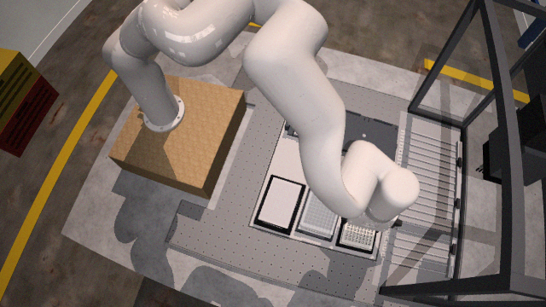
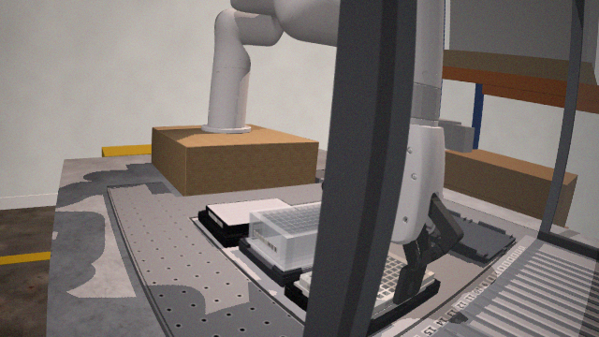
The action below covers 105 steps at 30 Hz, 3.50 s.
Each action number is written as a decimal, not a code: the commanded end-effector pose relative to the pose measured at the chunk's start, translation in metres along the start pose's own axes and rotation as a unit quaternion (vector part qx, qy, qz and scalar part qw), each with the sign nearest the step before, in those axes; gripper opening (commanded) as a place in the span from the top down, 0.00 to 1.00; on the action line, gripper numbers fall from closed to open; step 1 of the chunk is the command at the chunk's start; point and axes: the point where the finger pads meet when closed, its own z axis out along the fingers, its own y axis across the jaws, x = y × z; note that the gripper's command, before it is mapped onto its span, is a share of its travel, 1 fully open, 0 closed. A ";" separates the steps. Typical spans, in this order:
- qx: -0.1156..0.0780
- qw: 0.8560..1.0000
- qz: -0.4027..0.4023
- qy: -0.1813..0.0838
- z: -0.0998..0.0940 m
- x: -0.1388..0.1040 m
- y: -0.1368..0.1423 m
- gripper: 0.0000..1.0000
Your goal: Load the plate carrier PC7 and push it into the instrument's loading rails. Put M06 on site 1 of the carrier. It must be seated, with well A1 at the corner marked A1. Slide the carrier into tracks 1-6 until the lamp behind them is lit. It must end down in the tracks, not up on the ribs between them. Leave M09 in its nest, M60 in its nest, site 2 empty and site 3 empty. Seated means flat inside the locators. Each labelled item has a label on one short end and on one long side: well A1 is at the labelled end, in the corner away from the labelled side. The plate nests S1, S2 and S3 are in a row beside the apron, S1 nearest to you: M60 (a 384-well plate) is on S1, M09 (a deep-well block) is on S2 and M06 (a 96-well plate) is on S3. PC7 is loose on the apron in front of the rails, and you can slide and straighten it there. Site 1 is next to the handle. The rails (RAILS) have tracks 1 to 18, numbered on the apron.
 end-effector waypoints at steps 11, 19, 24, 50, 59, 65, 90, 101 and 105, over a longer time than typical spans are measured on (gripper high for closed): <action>-0.002 1.000 0.000 -0.001 -0.002 0.000 0.002 1.00; -0.002 1.000 0.000 -0.001 -0.002 0.000 0.002 1.00; -0.002 1.000 0.000 -0.001 -0.002 0.000 0.002 1.00; -0.002 1.000 0.000 -0.001 -0.011 0.000 0.002 1.00; -0.002 1.000 0.000 -0.001 -0.016 0.000 0.002 1.00; -0.002 1.000 0.000 -0.001 -0.020 0.000 0.002 1.00; -0.002 1.000 0.000 -0.001 -0.042 0.000 0.002 1.00; -0.002 1.000 0.000 -0.001 -0.059 0.000 0.002 1.00; -0.002 1.000 0.000 -0.001 -0.066 0.000 0.002 1.00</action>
